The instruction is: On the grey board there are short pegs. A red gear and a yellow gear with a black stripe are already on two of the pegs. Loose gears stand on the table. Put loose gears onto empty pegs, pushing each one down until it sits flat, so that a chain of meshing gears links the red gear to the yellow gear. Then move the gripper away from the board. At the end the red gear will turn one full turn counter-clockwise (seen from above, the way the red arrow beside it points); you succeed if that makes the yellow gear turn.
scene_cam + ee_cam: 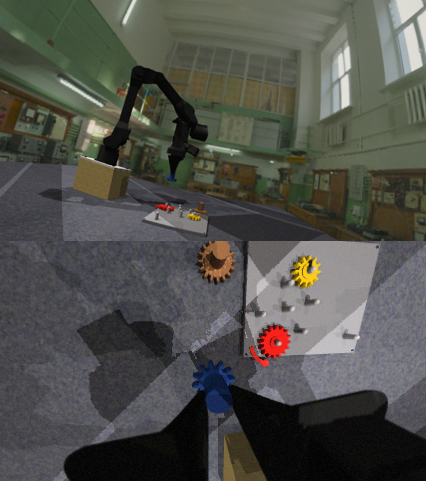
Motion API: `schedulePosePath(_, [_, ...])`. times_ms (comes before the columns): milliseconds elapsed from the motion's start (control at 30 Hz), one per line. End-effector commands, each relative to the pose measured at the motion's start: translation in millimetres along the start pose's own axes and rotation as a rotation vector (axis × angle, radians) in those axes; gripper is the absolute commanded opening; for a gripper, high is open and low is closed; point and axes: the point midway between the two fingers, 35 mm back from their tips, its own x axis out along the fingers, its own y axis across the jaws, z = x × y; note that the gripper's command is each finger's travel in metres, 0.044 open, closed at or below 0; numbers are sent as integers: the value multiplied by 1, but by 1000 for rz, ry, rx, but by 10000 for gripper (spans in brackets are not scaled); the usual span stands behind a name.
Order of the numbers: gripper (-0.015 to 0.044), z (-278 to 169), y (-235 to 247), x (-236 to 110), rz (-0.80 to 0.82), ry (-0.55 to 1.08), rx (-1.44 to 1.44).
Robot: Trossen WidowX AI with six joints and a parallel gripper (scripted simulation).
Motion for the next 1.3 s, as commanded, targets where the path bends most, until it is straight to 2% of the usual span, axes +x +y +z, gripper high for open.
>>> schedulePosePath(0, [0, -2, 0, -14, 3, -6, 5])
schedulePosePath(400, [0, -12, -1, -49, 3, -5, 5])
schedulePosePath(1267, [0, 8, -43, -22, -2, 3, 18])
